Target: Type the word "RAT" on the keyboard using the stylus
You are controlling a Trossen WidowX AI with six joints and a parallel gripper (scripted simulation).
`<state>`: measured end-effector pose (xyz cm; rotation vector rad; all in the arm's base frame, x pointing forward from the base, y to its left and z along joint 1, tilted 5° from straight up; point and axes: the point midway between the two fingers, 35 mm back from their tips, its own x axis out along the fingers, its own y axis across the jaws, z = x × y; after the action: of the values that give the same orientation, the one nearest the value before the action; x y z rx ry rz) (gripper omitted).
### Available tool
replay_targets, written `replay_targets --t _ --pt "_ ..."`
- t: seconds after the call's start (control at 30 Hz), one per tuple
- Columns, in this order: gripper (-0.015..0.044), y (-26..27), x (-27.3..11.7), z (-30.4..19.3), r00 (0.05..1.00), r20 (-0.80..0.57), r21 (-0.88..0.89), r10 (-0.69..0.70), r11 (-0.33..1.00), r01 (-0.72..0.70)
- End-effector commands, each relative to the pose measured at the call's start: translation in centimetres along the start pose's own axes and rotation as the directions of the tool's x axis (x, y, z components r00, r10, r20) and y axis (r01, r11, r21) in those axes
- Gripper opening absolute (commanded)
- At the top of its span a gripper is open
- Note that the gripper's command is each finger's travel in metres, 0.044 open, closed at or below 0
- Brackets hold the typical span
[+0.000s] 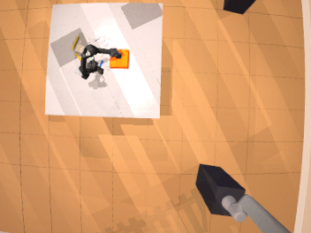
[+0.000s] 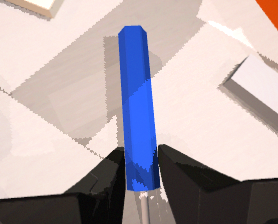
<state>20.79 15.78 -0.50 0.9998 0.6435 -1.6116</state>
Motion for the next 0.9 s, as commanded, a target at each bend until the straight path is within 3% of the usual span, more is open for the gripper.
replay_targets --t 0.0,0.17,0.43,0.87 --pt "0.0 0.1 -1.3 0.6 1.0 -0.007 0.003 0.002 1.0 -0.002" --pt "0.0 0.0 -4.1 2.2 1.0 -0.007 0.002 0.002 1.0 -0.002" --pt "0.0 0.1 -3.9 2.2 1.0 -0.012 -0.021 0.008 1.0 -0.008" --pt "0.0 -0.1 -4.0 3.8 0.985 -0.166 -0.377 0.037 0.921 -0.098"
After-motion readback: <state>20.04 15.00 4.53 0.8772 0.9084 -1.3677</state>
